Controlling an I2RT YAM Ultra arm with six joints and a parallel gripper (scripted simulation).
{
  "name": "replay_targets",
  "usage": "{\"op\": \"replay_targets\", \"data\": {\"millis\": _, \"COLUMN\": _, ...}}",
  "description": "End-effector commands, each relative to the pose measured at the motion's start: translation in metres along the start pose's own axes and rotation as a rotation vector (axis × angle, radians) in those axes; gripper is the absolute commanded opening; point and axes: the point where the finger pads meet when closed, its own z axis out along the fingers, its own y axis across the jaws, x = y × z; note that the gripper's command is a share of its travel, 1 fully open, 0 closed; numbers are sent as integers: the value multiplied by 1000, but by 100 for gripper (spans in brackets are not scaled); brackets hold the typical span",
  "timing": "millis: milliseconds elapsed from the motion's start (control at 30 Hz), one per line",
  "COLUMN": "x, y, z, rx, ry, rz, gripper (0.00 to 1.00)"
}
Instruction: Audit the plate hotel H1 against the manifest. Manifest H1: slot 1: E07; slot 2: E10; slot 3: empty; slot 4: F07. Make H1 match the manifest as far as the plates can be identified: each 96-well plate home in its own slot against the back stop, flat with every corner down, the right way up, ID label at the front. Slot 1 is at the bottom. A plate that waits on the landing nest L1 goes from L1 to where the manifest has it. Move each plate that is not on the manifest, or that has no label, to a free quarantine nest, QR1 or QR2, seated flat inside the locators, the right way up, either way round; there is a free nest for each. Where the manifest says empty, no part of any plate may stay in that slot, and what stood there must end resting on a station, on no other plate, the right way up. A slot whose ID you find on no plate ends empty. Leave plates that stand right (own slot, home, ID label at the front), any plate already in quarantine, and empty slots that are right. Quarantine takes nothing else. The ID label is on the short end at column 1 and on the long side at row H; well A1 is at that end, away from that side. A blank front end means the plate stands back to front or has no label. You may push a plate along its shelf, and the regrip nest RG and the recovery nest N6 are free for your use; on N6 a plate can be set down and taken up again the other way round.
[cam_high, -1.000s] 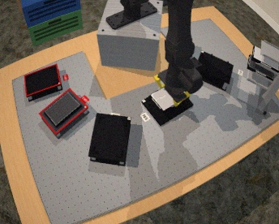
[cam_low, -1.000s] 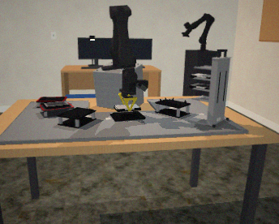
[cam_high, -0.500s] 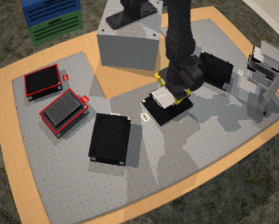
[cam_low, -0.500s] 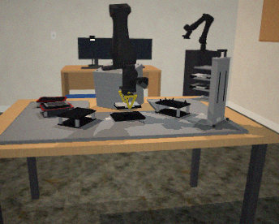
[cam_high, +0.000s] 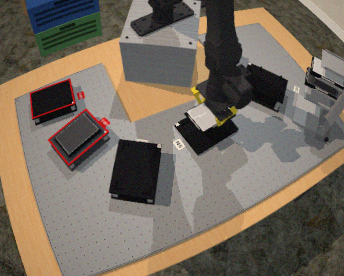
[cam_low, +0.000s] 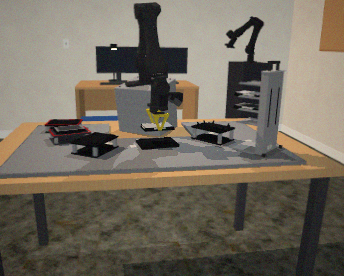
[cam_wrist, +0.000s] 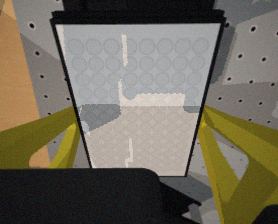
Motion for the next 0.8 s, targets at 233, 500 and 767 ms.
{"op": "replay_targets", "data": {"millis": 233, "x": -4, "y": 4, "z": -22, "rx": -2, "ry": -4, "rz": -3, "gripper": 86}}
{"op": "replay_targets", "data": {"millis": 500, "x": -2, "y": -11, "z": -43, "rx": 32, "ry": -2, "rz": 1, "gripper": 86}}
{"op": "replay_targets", "data": {"millis": 767, "x": -2, "y": -13, "z": -65, "rx": 37, "ry": -2, "rz": 2, "gripper": 86}}
